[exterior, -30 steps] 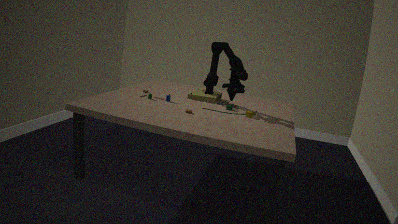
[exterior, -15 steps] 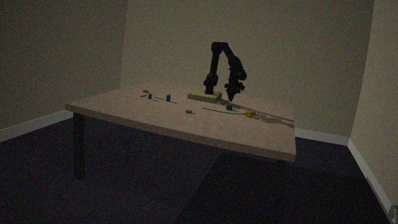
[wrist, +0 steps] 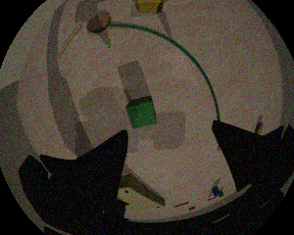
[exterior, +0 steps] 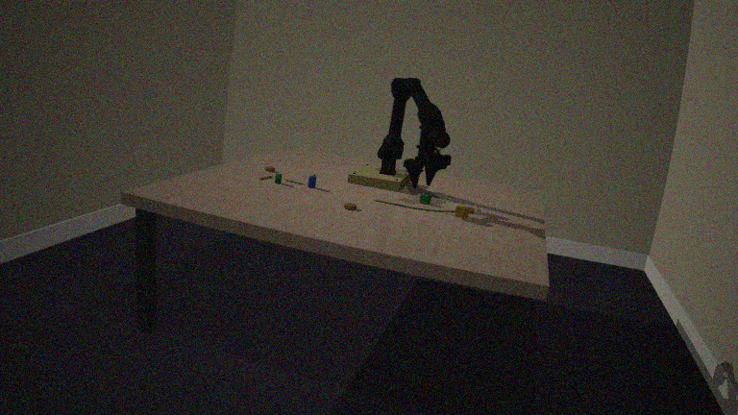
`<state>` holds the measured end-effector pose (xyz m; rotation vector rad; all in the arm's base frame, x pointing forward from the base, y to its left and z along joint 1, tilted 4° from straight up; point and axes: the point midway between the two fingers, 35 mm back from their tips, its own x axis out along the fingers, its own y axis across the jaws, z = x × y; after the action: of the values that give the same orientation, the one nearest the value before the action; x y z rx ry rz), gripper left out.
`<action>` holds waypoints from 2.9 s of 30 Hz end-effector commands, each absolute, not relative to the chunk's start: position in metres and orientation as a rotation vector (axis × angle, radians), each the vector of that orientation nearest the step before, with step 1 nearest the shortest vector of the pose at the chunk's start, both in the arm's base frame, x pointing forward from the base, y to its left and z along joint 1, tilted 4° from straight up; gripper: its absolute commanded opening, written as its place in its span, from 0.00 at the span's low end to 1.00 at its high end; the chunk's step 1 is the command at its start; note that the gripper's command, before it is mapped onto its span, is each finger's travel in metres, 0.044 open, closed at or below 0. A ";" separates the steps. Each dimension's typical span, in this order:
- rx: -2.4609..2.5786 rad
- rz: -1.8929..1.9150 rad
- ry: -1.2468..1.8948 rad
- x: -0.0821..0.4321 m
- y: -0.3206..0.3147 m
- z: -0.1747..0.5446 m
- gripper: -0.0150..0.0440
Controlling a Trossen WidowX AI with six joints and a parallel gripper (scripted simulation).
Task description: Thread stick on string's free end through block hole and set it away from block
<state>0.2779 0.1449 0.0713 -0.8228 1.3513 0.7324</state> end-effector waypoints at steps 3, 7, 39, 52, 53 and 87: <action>0.039 -0.068 1.490 0.308 0.113 0.072 1.00; 0.219 -0.235 1.476 0.313 0.106 0.073 1.00; 1.422 -1.339 0.997 0.344 0.056 0.076 1.00; 1.422 -1.339 0.997 0.344 0.056 0.076 1.00; 1.422 -1.339 0.997 0.344 0.056 0.076 1.00; 1.422 -1.339 0.997 0.345 0.056 0.069 0.46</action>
<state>0.3450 0.0552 0.0750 1.4202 0.9925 -1.3328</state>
